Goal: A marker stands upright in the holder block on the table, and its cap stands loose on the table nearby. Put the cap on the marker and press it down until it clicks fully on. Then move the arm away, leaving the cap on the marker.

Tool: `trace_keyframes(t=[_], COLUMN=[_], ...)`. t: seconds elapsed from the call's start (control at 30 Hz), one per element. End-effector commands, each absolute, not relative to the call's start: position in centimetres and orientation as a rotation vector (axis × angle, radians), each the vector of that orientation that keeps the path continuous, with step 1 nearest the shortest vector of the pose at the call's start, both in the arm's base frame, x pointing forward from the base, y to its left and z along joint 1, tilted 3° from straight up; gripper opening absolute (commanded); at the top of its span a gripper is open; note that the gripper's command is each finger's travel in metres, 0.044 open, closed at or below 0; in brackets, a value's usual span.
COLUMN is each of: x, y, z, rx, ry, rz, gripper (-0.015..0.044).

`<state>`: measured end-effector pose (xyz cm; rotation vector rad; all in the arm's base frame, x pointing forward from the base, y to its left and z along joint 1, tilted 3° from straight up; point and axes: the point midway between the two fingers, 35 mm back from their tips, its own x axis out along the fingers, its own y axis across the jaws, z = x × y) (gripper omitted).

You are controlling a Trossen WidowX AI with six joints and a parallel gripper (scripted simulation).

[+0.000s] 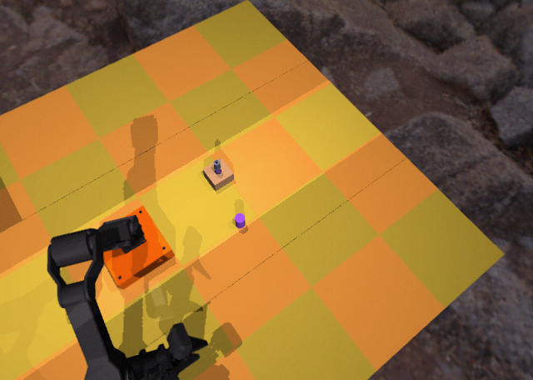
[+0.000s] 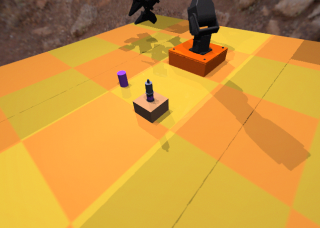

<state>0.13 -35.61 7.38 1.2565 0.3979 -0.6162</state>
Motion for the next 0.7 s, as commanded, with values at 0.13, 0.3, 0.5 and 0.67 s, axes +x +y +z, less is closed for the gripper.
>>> trace_keyframes(t=[0.13,0.3,0.5,0.67], x=[10.3,14.4,20.1,23.6], y=[-32.0,-29.8,-25.0,-20.4], z=[6.8,6.7,6.8,7.1], rx=[1.326,1.359,1.341,1.257], ry=[0.776,0.935,1.166,1.302], rz=[-0.544,-0.568,-0.669,-0.792], gripper=[0.0248,0.0248,0.0248,0.0248])
